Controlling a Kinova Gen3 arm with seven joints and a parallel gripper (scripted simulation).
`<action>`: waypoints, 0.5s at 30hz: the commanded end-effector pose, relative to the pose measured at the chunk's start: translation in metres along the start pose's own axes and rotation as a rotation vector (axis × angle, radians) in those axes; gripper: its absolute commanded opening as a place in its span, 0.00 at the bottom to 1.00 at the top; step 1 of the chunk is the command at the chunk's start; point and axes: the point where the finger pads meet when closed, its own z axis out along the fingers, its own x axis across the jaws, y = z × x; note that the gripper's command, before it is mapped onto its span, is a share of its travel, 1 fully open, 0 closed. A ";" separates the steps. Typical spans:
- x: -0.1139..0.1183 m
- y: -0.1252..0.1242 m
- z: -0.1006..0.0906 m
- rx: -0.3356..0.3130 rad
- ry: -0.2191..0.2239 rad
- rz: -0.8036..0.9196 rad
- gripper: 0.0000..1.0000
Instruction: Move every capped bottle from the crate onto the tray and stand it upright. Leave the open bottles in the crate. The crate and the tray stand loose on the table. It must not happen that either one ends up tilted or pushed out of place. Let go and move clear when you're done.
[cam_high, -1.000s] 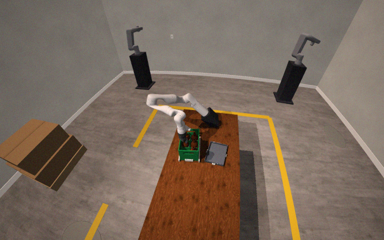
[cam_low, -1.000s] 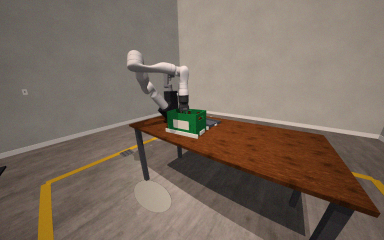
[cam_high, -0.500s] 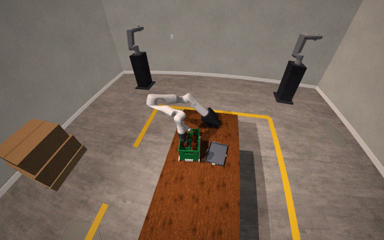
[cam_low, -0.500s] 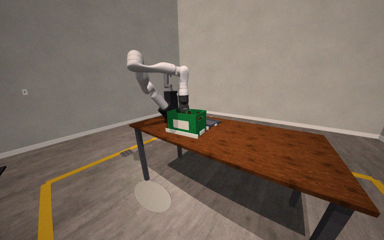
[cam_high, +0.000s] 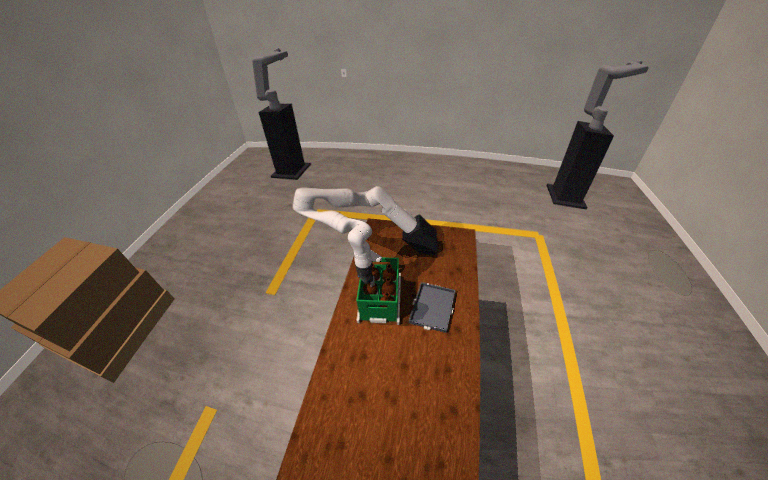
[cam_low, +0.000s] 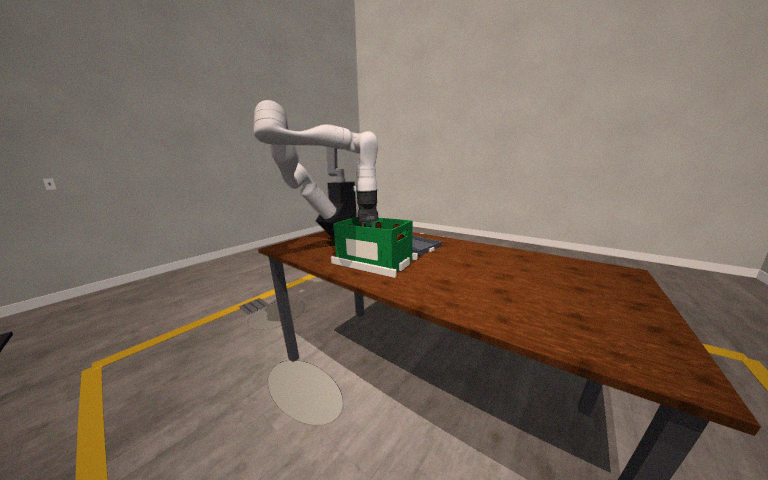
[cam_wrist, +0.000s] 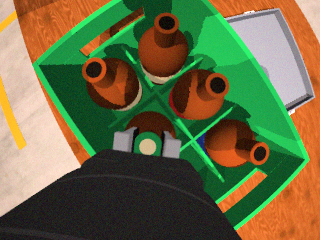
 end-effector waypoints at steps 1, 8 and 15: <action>0.000 0.000 -0.001 -0.001 0.001 0.000 0.00; 0.000 0.000 -0.001 -0.001 0.001 0.000 0.00; 0.000 0.000 -0.024 0.000 0.001 0.000 0.00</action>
